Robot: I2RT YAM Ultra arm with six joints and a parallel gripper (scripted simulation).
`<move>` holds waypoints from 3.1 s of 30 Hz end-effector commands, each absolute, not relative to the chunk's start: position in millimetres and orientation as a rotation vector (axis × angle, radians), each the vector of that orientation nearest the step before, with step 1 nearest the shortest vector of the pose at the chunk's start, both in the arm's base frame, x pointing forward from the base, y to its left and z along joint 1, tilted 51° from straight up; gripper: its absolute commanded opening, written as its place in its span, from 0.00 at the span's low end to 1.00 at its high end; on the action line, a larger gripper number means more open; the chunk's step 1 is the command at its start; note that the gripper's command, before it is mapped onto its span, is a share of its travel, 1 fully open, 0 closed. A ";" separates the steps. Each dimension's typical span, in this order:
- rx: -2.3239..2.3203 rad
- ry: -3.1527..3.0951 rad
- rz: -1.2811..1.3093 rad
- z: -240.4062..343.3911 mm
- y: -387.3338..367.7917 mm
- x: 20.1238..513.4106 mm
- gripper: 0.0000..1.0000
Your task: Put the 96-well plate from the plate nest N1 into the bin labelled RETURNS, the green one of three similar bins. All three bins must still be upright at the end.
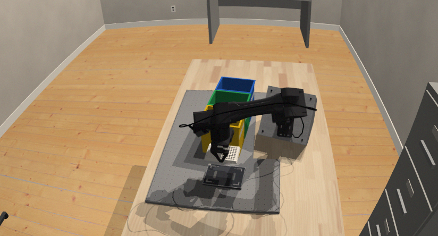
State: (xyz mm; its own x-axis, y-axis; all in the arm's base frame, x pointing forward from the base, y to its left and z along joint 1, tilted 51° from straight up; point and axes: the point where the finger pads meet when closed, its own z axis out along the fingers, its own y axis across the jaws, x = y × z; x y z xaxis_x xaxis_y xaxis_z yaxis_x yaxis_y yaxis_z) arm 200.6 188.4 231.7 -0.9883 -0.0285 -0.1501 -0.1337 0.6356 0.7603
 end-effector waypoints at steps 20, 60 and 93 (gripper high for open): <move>-0.140 2.715 1.286 261.3 157.9 201.1 0.00; -0.146 2.702 1.274 279.9 136.6 198.1 0.00; -0.146 2.703 1.274 279.9 136.6 198.1 0.00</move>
